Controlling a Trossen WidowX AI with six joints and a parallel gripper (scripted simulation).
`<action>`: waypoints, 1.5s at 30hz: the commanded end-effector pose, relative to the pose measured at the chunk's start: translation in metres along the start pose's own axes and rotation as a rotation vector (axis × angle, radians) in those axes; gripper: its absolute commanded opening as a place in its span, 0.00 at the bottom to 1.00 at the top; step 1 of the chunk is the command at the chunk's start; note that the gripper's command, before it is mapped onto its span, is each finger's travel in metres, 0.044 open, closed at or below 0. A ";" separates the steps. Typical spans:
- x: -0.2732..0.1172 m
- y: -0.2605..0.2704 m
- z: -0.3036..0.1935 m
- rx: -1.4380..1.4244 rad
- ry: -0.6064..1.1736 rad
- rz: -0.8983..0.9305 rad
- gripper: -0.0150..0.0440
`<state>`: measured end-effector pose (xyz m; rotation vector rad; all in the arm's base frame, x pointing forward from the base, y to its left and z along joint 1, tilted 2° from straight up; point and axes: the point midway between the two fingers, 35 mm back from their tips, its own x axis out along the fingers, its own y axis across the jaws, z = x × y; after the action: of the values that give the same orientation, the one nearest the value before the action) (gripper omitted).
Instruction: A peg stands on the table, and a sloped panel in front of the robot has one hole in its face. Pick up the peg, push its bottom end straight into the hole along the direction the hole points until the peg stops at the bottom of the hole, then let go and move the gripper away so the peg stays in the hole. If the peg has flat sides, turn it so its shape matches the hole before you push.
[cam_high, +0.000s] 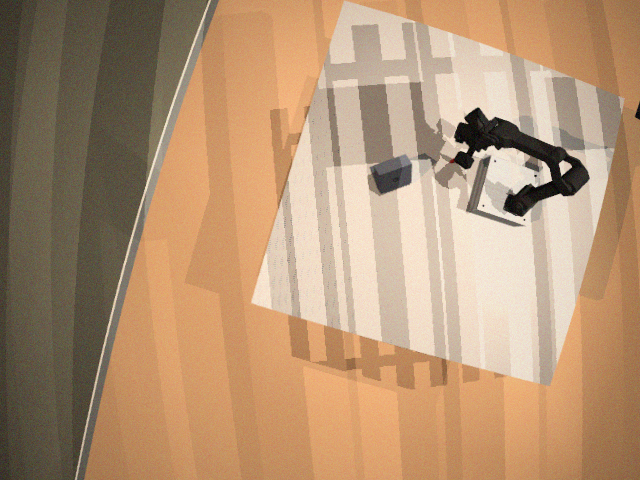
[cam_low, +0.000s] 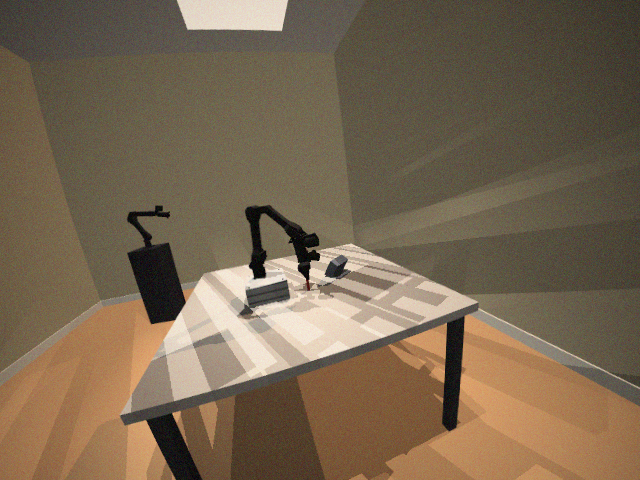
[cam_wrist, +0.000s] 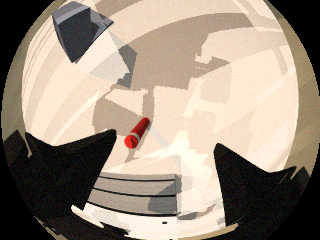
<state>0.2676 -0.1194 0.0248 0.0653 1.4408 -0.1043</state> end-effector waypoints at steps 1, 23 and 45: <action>-0.003 0.013 -0.001 0.043 0.053 0.004 1.00; 0.005 0.034 -0.006 0.105 0.132 0.000 1.00; 0.041 0.034 -0.011 0.105 0.133 0.000 1.00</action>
<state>0.2690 -0.0855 -0.0096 0.1569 1.5526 -0.1720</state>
